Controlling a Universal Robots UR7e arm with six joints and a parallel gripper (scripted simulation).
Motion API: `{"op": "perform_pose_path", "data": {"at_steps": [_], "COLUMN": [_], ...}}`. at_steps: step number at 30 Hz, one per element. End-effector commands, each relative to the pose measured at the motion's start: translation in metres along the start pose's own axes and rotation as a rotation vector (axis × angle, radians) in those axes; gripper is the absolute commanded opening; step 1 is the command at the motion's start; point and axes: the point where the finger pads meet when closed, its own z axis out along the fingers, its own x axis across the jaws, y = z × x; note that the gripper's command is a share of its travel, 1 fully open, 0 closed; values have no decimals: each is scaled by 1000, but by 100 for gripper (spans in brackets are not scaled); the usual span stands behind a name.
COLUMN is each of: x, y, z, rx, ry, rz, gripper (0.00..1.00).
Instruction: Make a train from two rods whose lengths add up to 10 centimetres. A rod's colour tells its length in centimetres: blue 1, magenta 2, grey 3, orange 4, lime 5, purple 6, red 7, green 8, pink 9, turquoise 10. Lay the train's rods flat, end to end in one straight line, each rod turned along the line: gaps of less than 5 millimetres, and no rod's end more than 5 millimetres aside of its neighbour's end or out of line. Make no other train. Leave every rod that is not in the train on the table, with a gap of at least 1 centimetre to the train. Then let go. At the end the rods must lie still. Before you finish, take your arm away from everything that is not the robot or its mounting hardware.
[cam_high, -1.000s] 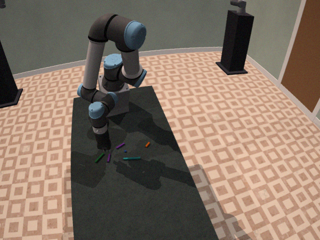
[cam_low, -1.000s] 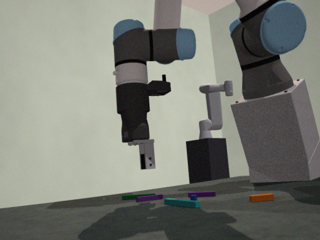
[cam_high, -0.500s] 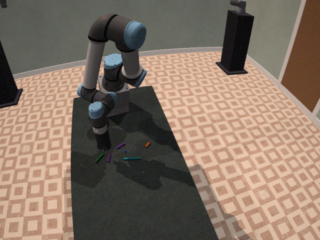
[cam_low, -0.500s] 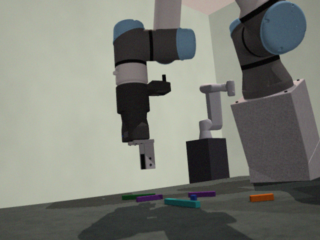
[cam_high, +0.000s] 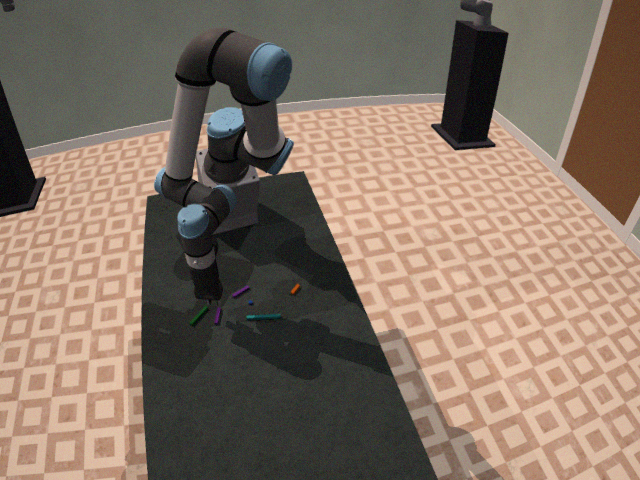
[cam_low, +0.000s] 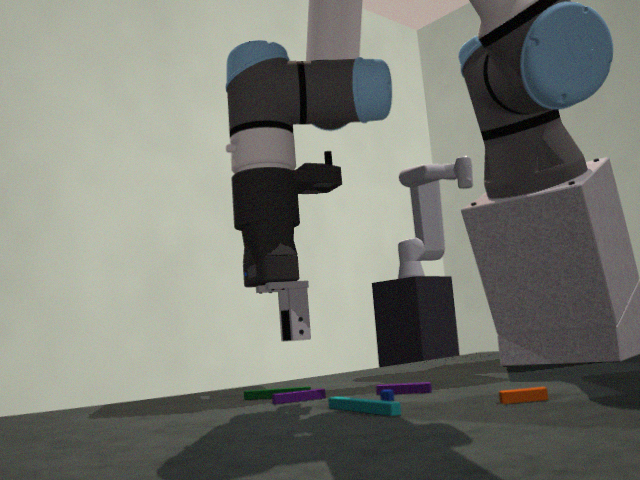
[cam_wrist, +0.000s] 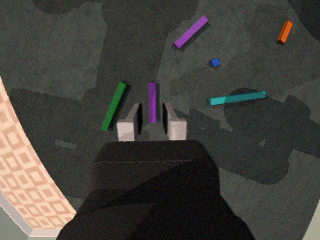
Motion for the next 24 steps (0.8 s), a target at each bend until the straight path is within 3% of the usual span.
{"op": "perform_pose_path", "data": {"at_steps": [1, 24], "x": [0, 0], "y": [0, 1], "z": [2, 31], "rx": [-1, -1], "ry": [0, 0], "rz": [0, 0], "gripper": [54, 54]}}
